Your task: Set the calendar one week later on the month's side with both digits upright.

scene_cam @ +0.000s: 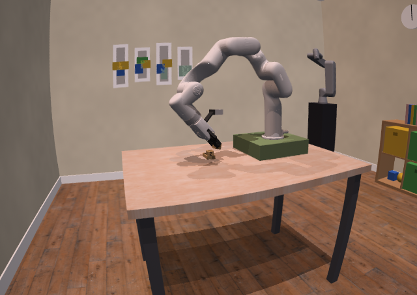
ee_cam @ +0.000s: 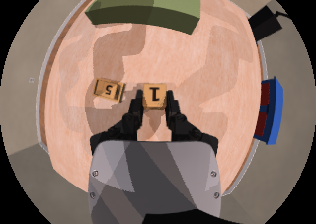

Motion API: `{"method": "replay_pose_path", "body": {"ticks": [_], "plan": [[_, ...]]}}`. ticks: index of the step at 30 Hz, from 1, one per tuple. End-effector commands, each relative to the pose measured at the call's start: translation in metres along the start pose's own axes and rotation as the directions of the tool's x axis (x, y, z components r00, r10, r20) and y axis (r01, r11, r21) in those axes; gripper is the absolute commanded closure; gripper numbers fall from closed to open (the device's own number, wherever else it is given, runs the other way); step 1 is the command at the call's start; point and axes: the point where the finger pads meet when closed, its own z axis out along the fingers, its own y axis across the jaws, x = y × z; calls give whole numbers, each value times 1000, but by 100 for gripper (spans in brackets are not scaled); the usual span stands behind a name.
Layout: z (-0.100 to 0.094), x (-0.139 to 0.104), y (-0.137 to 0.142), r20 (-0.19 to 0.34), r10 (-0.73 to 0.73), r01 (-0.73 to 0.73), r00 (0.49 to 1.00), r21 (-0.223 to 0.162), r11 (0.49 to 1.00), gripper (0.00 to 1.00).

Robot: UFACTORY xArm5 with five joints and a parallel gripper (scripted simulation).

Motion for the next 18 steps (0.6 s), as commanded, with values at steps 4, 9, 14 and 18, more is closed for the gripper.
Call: {"method": "replay_pose_path", "body": {"ticks": [4, 9, 14, 18], "plan": [[-1, -2, 0, -96, 0, 0, 995, 0, 1000, 73], [-1, -5, 0, -190, 0, 0, 982, 0, 1000, 73], [-1, -5, 0, -225, 0, 0, 974, 0, 1000, 73], [-1, -5, 0, -225, 0, 0, 974, 0, 1000, 73]]}}
